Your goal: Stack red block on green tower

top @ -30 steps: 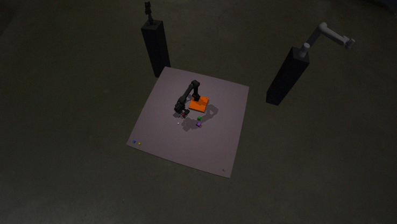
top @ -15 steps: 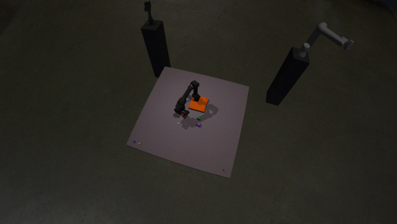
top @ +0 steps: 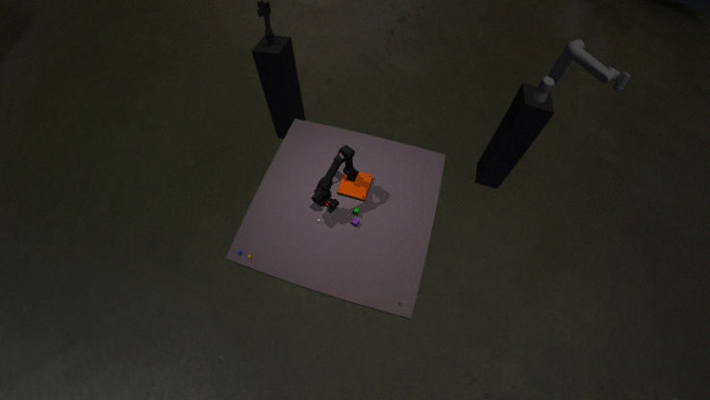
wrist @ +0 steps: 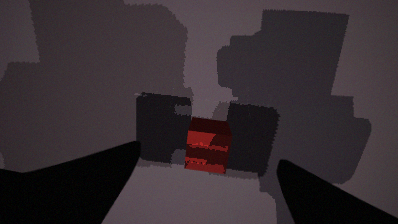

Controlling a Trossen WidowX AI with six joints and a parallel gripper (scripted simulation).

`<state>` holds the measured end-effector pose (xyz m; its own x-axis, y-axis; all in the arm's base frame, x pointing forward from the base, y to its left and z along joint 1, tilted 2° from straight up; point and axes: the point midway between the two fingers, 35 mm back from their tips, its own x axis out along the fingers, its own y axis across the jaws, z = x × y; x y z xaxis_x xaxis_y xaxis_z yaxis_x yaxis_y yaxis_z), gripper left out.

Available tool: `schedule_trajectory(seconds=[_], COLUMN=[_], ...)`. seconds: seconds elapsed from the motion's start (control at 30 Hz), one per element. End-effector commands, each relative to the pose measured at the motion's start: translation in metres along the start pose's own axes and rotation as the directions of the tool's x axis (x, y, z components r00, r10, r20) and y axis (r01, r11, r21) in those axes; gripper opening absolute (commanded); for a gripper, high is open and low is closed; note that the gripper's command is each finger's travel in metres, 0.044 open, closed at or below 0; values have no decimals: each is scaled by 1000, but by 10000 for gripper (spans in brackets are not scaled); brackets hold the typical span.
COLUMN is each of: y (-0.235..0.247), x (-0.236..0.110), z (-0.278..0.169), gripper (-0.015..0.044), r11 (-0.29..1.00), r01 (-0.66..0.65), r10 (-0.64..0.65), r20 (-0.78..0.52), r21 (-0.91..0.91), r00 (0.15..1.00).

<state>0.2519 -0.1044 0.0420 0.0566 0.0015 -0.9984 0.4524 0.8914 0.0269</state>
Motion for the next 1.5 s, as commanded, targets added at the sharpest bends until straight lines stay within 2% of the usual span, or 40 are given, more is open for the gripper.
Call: schedule_trajectory(seconds=[0.0, 0.43, 0.9, 1.3, 1.47], y=[1, 1, 1, 1, 1], x=[7, 27, 28, 28, 28], z=[-1, -1, -2, -2, -2], gripper=[440, 440, 440, 125, 92], r11=[1000, 1000, 1000, 1000, 1000], r01=[-5, -5, -5, -5, -5], r10=[5, 5, 5, 5, 5], r20=[-4, -4, -4, -4, -4], r21=[6, 6, 6, 6, 6], r00=[1000, 1000, 1000, 1000, 1000])
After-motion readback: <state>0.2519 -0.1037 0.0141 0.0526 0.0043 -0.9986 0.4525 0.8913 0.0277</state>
